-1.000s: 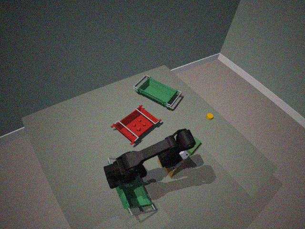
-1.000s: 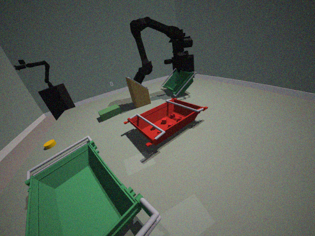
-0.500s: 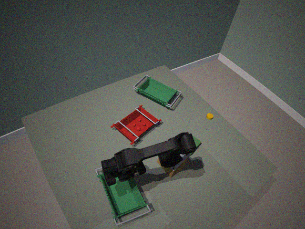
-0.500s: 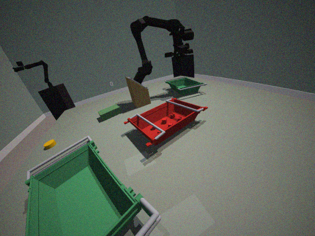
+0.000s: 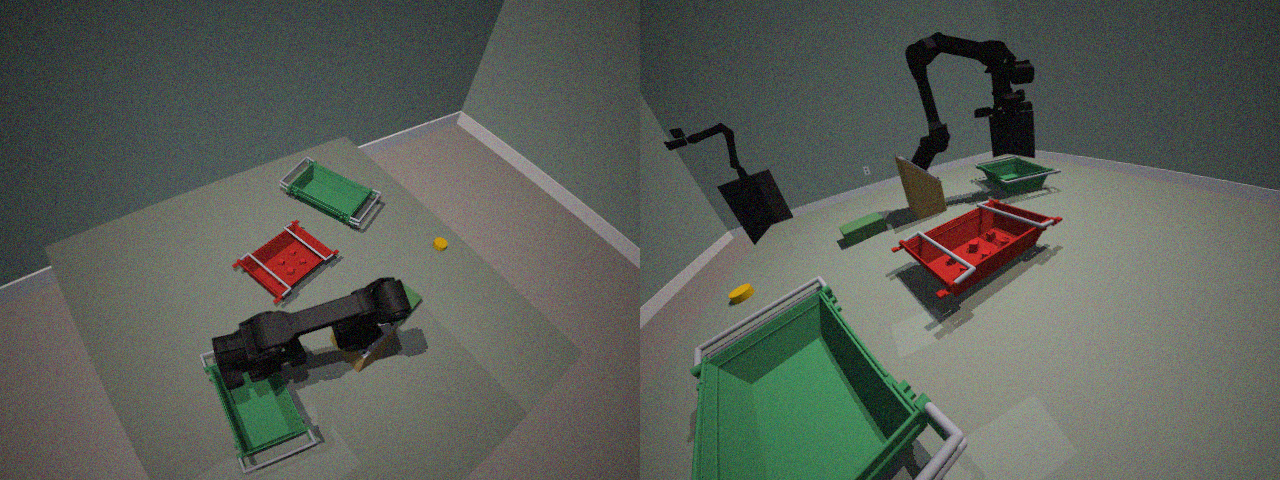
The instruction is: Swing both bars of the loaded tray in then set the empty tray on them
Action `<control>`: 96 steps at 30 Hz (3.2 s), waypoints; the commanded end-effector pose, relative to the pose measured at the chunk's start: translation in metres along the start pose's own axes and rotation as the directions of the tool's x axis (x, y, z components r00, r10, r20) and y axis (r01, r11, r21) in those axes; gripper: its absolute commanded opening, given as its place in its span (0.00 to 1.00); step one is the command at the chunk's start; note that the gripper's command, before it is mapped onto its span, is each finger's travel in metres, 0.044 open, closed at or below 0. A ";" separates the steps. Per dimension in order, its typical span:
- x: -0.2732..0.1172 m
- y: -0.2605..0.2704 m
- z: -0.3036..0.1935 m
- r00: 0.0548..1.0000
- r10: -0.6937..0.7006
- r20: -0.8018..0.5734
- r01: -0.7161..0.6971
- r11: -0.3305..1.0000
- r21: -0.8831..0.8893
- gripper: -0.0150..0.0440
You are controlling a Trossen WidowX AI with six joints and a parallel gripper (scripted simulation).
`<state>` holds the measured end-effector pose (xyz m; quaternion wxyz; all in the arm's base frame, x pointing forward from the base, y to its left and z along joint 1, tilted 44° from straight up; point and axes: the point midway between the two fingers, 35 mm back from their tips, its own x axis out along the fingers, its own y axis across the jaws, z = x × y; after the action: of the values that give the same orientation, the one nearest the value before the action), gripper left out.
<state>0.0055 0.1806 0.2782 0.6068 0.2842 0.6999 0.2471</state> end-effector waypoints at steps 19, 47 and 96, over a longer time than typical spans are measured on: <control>0.001 0.000 0.001 1.000 0.000 0.004 0.000 1.000 0.003 0.25; -0.026 -0.005 0.004 1.000 -0.018 0.012 0.020 0.988 -0.156 1.00; 0.079 -0.069 0.000 1.000 0.009 0.000 0.009 -1.000 0.007 1.00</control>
<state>-0.0100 0.1851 0.1761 0.2869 -0.6040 -0.2482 0.7009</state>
